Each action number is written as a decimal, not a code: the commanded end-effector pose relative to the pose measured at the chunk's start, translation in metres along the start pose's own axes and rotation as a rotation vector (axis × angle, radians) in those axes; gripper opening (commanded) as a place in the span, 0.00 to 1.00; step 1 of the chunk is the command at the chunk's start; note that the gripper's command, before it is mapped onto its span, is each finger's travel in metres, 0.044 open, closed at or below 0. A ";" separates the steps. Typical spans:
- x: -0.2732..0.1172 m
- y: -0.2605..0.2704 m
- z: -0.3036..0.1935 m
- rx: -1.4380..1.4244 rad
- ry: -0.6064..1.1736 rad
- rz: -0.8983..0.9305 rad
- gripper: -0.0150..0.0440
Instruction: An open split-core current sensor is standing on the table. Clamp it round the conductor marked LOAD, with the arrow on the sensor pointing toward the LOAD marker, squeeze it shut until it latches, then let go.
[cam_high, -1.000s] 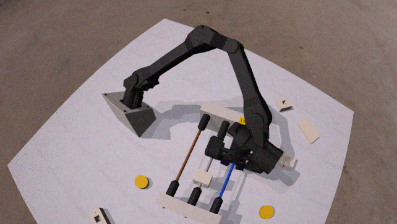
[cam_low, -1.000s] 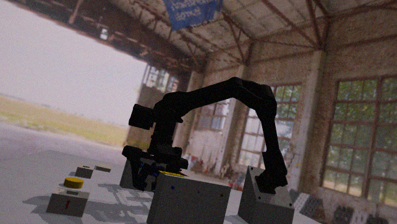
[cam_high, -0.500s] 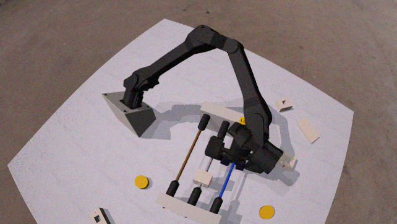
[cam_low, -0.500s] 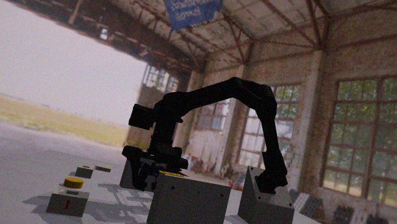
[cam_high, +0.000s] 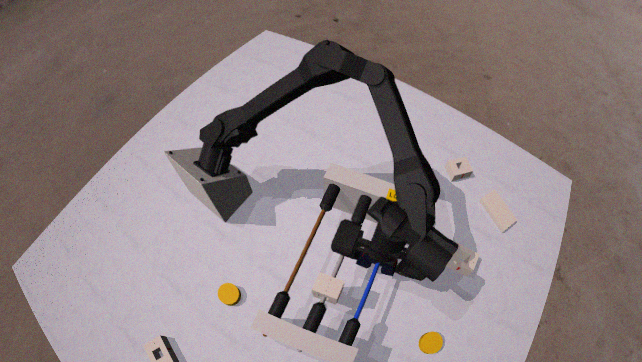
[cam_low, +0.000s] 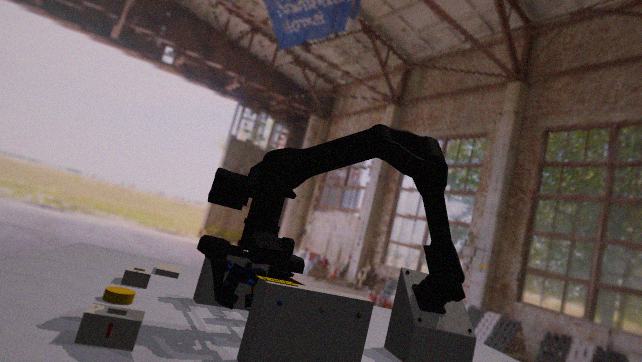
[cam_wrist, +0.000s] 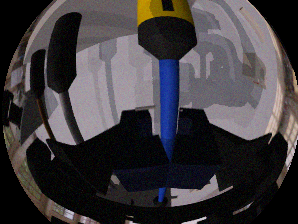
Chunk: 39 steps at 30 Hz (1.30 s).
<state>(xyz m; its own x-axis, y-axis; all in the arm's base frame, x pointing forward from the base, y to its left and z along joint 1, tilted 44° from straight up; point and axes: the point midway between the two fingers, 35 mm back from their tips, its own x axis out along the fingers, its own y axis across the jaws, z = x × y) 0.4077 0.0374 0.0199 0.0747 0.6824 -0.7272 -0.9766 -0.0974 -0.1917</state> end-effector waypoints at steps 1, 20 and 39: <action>0.000 0.000 0.000 -0.001 0.000 -0.001 0.25; -0.010 0.000 0.000 0.002 -0.002 0.001 0.25; -0.017 0.000 0.000 0.003 -0.004 0.001 0.25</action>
<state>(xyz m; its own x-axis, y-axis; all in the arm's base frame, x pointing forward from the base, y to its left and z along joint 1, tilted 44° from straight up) 0.4035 0.0374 0.0313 0.0478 0.6961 -0.7163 -0.9779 -0.1134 -0.1755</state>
